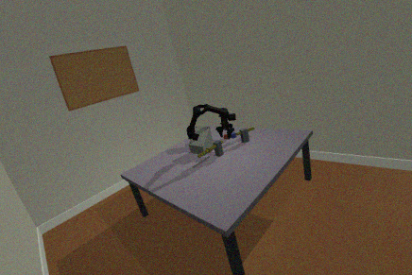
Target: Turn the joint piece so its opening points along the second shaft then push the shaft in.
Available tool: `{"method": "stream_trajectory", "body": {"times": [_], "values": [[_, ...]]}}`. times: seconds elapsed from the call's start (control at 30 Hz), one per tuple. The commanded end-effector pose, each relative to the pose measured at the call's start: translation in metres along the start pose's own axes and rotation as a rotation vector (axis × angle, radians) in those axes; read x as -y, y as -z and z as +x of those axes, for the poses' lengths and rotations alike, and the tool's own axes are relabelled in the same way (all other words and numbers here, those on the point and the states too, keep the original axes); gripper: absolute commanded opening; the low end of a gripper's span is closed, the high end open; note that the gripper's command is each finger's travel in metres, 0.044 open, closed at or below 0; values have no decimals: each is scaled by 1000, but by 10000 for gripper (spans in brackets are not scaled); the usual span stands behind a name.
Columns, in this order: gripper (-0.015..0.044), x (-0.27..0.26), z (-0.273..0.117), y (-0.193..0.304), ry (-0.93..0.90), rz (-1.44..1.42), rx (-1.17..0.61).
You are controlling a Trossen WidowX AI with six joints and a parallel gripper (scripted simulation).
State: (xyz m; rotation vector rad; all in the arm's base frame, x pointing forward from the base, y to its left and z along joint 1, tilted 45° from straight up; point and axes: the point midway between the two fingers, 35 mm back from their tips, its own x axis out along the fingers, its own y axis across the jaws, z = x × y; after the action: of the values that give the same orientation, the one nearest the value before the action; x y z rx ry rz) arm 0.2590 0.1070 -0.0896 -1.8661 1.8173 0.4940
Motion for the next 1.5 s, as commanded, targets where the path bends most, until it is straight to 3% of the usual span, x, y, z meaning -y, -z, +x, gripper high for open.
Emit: {"method": "stream_trajectory", "body": {"times": [0.0, 1.47], "values": [[440, 0, -1, 0, 0, 6, 1], [440, 0, -137, 34, -148, 1450, 164]]}}
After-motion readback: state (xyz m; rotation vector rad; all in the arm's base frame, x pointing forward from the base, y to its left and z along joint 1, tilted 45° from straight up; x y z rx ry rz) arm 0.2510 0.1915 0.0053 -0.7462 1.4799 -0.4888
